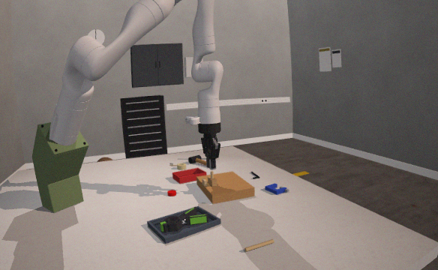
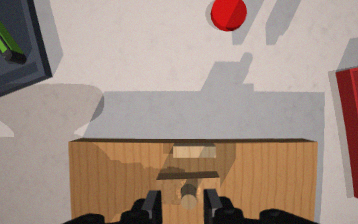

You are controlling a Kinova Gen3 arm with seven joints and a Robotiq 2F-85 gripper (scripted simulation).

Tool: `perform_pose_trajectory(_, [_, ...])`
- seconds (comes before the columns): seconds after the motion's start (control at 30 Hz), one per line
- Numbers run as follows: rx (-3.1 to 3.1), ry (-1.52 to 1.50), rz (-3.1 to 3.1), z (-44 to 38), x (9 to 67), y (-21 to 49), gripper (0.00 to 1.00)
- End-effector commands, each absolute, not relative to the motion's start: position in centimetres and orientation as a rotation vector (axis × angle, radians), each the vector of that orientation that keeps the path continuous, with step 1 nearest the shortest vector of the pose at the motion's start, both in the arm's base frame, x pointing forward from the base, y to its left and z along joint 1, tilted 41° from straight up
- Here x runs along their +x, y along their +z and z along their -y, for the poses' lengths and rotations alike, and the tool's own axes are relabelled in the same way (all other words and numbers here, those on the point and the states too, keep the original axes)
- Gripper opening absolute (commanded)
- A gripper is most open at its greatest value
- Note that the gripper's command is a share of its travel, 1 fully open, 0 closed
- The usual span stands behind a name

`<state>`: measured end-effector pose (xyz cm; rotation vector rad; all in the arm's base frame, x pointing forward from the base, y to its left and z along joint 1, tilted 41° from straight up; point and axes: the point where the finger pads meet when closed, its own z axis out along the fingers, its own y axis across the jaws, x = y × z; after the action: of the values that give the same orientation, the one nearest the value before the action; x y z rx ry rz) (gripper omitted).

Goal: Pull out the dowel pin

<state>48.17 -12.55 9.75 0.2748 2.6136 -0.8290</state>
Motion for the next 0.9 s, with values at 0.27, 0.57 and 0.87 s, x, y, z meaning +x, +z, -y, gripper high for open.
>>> perform_pose_trajectory(0.27, [0.261, -0.821, -2.612, 12.34, 48.57, 9.68, 0.34])
perform_pose_trajectory(0.57, [0.261, -0.821, -2.611, 12.30, 48.64, 9.70, 0.34])
perform_pose_trajectory(0.87, [0.261, -0.821, -2.611, 12.09, 48.87, 9.63, 0.34])
